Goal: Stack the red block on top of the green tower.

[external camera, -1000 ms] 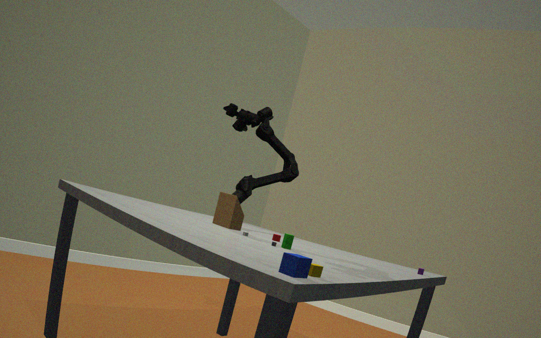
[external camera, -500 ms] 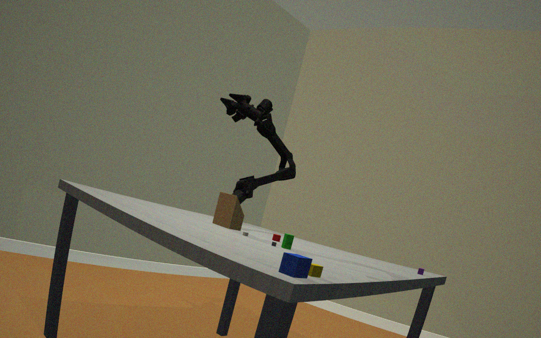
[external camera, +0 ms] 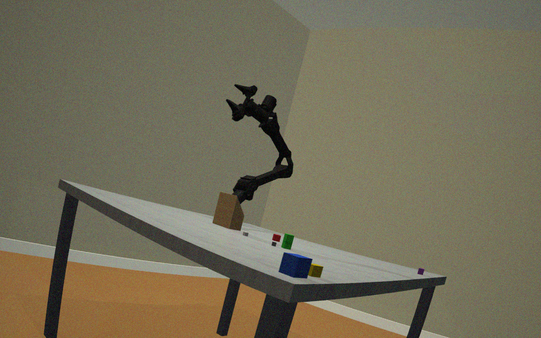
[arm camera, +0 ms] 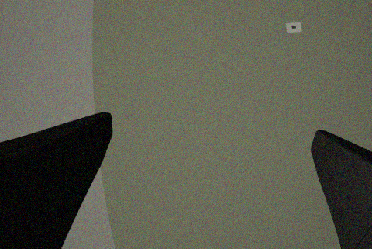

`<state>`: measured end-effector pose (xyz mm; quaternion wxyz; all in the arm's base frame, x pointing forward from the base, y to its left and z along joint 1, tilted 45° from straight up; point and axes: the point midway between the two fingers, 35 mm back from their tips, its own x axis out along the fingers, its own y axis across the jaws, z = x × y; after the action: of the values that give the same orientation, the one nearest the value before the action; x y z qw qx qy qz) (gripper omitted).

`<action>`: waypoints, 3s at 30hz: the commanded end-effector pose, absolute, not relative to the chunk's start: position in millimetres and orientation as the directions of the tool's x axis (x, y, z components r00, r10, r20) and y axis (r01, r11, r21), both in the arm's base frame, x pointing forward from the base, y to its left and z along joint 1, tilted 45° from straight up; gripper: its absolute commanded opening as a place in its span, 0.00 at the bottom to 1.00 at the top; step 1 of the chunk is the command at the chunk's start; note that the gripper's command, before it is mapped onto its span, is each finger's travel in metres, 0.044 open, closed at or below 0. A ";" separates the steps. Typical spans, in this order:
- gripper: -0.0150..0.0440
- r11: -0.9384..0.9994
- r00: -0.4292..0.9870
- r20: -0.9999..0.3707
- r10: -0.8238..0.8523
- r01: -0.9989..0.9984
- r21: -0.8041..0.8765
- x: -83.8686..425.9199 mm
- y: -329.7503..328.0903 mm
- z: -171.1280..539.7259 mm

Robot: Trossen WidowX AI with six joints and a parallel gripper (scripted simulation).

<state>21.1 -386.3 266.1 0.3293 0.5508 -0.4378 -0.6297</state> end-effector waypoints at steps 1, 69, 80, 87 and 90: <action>1.00 -0.518 0.002 -0.522 -0.853 0.121 0.847 77.1 -375.8 229.7; 1.00 0.673 -0.140 -0.710 0.690 0.487 0.557 185.9 114.2 72.0; 1.00 0.671 -0.141 -0.708 0.692 0.487 0.559 182.5 136.3 50.9; 1.00 0.671 -0.141 -0.708 0.692 0.487 0.559 182.1 140.1 46.9; 1.00 0.671 -0.141 -0.708 0.692 0.487 0.559 181.6 143.5 43.3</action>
<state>184.7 139.8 49.6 0.5308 0.3916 0.7448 0.1010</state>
